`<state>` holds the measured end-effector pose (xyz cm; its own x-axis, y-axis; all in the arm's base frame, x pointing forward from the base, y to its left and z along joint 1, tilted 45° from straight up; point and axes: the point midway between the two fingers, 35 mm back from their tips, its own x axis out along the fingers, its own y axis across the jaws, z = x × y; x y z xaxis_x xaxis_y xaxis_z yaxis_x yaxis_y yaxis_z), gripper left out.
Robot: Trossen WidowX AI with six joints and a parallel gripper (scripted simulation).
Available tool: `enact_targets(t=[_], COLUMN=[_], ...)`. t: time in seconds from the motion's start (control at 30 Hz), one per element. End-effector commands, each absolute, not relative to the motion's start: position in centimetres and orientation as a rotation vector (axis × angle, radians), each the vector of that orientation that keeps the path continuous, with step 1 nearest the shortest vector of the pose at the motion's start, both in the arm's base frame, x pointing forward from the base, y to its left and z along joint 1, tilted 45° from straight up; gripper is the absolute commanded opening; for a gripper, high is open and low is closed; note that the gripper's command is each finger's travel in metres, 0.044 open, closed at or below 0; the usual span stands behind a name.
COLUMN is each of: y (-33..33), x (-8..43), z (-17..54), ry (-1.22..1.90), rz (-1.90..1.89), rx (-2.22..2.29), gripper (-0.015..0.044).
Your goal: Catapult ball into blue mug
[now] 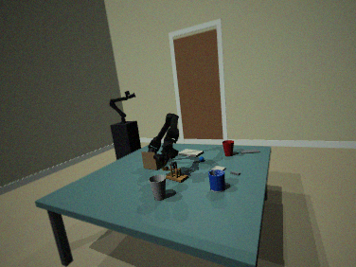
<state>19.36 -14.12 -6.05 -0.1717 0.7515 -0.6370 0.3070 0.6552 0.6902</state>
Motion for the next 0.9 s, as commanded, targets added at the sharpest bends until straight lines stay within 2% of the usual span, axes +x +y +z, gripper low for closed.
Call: enact_targets(t=[0.0, 0.47, 0.77, 0.87], y=[-13.7, -13.5, -13.5, -15.5], x=[19.4, 19.6, 19.6, 19.4], z=[-6.4, -6.9, -6.9, -5.1], ry=[1.756, 1.753, 1.753, 1.745], rz=[0.496, 0.494, 0.494, 0.473], rx=[0.864, 0.854, 0.854, 0.854], gripper=[0.0, 0.0, 0.0236, 0.0315])
